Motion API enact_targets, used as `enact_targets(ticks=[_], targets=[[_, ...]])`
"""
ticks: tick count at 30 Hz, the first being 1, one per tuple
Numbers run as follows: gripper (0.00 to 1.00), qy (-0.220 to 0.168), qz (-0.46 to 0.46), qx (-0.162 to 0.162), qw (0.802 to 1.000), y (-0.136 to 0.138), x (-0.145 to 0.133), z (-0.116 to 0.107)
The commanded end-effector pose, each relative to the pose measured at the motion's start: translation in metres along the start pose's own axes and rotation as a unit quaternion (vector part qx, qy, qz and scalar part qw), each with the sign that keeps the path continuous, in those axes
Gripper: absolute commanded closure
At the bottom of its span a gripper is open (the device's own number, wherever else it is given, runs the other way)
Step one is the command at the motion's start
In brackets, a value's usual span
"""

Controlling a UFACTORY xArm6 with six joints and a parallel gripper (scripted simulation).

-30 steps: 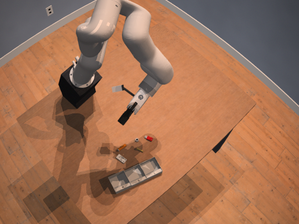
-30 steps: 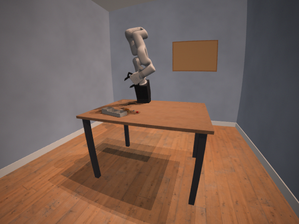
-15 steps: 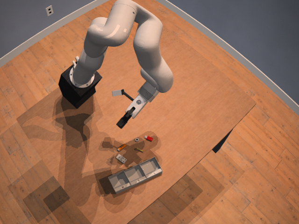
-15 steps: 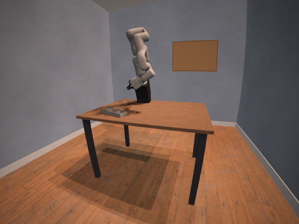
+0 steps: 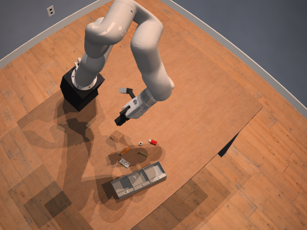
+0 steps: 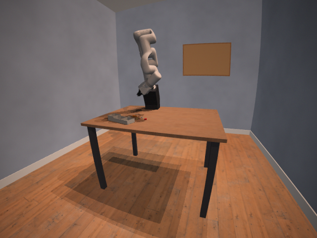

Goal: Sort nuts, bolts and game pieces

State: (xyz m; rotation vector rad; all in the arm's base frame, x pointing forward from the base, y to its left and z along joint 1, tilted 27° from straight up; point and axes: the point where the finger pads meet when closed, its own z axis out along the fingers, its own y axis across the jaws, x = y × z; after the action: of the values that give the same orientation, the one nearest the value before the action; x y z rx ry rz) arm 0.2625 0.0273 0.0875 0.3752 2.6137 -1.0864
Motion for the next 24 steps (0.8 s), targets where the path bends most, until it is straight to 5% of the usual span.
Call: enact_targets(ticks=[1,8,20,24], targets=[[0.93,0.032,0.067,-0.025,0.997,0.006,0.01,0.0],[0.93,0.079,0.158,-0.051,0.983,0.012,0.016,-0.001],[0.93,0.156,0.316,-0.086,0.932,0.024,0.022,-0.007],[0.93,0.192,0.389,-0.098,0.896,0.03,0.021,-0.011]])
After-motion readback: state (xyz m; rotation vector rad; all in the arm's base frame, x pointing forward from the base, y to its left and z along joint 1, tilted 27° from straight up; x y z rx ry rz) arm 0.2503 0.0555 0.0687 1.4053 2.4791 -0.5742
